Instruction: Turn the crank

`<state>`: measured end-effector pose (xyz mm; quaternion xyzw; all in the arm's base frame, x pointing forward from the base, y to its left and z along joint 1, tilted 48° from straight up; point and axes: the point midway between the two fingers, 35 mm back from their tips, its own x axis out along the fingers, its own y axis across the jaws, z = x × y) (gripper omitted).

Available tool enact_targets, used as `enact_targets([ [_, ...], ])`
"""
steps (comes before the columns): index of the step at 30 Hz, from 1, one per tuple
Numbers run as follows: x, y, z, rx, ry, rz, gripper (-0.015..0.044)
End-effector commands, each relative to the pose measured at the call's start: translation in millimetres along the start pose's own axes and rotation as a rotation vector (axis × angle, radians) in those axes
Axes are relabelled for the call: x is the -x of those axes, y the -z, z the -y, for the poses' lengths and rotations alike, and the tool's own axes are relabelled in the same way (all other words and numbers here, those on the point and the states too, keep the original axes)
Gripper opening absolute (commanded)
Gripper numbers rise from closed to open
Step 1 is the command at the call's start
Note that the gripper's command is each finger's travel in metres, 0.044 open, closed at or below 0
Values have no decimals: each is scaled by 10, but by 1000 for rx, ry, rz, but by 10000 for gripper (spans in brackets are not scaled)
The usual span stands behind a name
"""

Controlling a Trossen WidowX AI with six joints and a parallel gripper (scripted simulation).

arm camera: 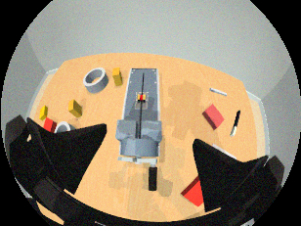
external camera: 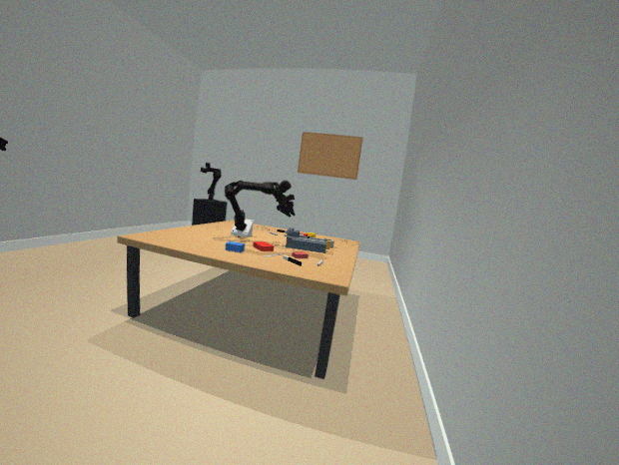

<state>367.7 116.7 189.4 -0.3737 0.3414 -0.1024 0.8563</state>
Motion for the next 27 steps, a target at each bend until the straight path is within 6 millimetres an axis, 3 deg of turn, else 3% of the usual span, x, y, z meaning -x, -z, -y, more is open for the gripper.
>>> enact_targets([
  [1, -121, -132, -91, -53, 36, -22, 440],
  [14, -490, -455, -423, -209, 138, -52, 440],
  [27, -867, -155, -420, -216, 145, -52, 440],
])
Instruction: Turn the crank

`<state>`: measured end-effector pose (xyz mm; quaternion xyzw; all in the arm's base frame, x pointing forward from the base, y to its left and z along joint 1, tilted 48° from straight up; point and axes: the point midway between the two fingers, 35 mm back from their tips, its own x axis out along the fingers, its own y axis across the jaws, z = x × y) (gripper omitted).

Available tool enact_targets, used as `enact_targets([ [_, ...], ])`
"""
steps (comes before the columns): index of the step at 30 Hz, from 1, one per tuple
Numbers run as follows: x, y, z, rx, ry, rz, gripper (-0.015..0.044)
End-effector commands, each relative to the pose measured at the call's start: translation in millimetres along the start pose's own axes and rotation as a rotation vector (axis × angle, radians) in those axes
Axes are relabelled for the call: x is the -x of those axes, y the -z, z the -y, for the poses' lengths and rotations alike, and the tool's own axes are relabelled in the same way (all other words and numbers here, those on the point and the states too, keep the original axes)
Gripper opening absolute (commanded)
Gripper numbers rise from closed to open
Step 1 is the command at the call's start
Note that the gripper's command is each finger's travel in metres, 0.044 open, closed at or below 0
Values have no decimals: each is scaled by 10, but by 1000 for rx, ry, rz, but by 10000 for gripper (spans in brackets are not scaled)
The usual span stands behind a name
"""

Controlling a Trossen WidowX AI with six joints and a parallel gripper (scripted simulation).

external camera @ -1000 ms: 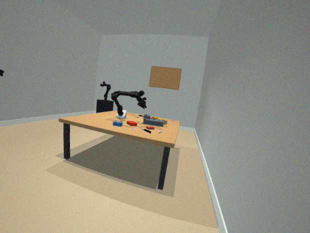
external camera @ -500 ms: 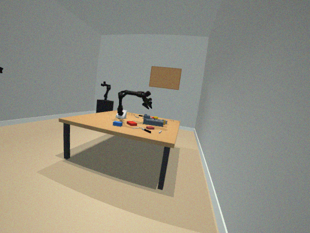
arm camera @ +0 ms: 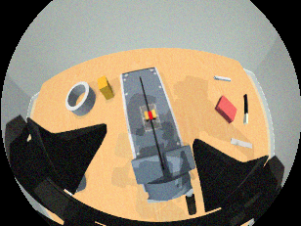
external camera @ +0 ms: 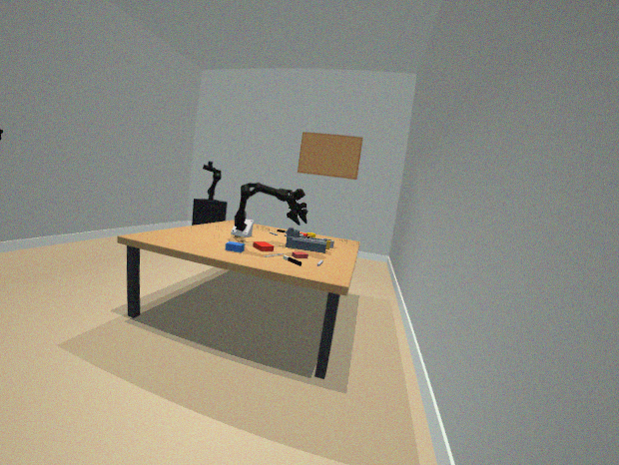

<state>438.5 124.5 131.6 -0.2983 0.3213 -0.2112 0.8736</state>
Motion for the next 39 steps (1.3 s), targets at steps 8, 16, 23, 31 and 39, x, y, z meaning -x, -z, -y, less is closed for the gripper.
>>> enact_targets([
  [8, -81, 74, -7, 5, -2, -1, 440],
  [16, -81, 74, -7, 5, -2, -1, 440],
  [23, 99, -77, -30, 2, -1, -3, 440],
  [31, 304, -177, 22, 18, -11, 0, 440],
  [39, 502, -36, 312, 112, -73, 17, 440],
])
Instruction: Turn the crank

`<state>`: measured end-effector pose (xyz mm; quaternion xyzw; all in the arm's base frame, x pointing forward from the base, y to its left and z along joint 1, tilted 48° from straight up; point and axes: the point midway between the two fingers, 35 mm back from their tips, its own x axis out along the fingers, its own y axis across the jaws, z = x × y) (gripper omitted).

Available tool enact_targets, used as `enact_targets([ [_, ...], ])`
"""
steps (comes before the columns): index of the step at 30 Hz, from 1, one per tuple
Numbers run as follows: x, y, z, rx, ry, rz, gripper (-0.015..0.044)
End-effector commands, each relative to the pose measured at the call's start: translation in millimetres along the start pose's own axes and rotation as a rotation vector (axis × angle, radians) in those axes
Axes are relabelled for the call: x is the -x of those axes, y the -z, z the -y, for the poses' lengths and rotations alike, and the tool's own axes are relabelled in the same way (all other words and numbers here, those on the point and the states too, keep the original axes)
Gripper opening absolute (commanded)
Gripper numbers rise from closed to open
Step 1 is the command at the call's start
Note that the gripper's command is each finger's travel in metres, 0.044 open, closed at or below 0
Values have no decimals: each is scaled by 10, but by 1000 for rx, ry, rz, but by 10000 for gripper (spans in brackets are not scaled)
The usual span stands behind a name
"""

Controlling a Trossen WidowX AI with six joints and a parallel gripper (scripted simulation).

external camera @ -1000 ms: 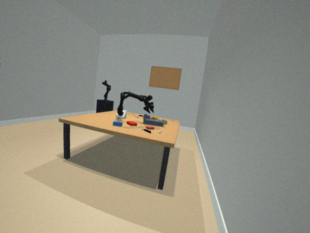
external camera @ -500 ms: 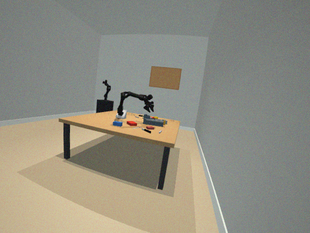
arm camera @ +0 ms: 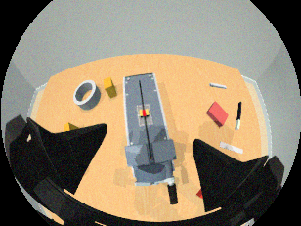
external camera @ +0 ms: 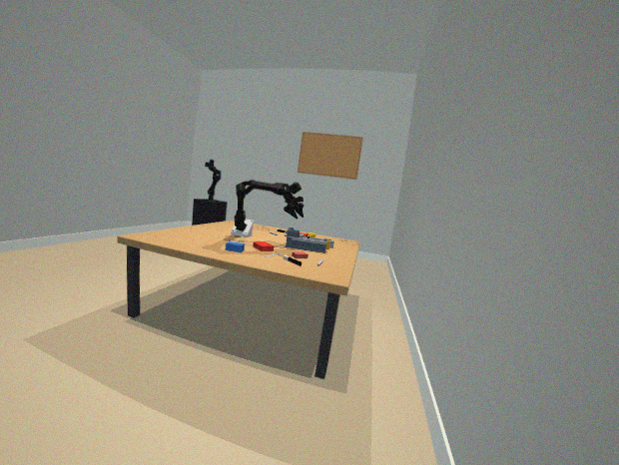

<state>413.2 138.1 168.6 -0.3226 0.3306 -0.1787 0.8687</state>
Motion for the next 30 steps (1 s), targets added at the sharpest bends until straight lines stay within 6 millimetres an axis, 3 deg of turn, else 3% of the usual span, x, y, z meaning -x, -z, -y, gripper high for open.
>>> enact_targets([
  [1, 117, 102, 146, 53, -36, 9, 440],
  [20, 511, 661, 585, 277, -163, 93, 440],
  [25, 509, 670, 588, 279, -164, 94, 440],
  [30, 368, 768, 593, 278, -166, 92, 440],
])
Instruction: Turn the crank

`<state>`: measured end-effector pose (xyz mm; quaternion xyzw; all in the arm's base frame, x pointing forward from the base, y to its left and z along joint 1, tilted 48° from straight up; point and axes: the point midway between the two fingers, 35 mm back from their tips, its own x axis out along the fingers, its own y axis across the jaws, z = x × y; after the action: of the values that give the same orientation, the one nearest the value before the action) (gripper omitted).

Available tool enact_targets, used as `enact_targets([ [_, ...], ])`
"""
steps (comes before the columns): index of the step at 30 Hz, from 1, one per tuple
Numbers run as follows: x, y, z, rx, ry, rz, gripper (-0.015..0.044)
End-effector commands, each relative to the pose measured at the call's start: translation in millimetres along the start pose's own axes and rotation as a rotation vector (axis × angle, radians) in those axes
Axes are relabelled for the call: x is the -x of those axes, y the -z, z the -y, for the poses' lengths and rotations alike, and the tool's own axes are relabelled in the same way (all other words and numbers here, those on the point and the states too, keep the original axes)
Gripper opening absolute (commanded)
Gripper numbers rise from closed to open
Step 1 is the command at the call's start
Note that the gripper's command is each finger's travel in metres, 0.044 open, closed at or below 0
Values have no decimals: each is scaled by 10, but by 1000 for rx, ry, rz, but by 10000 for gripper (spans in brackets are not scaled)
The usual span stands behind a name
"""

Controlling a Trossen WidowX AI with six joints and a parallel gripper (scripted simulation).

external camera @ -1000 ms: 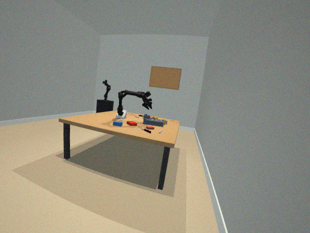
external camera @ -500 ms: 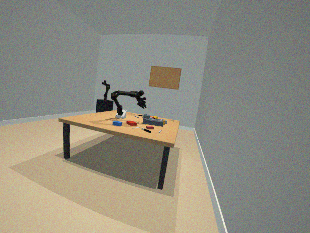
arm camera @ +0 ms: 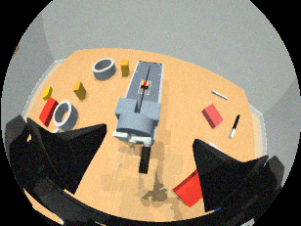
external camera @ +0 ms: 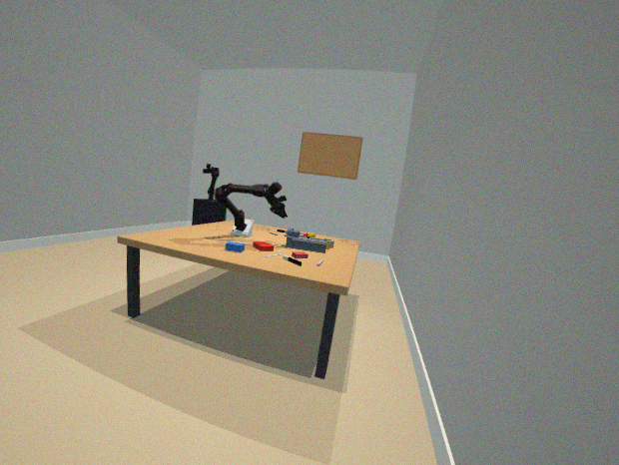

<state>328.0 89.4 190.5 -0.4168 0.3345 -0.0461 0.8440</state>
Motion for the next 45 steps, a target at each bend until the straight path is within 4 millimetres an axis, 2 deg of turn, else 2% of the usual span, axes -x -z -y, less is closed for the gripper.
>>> enact_targets([
  [1, -109, 126, -4, 7, -5, -5, 440],
  [12, -379, 422, 8, 8, 0, -1, 440],
  [45, -724, 750, 12, 8, 0, -2, 440],
])
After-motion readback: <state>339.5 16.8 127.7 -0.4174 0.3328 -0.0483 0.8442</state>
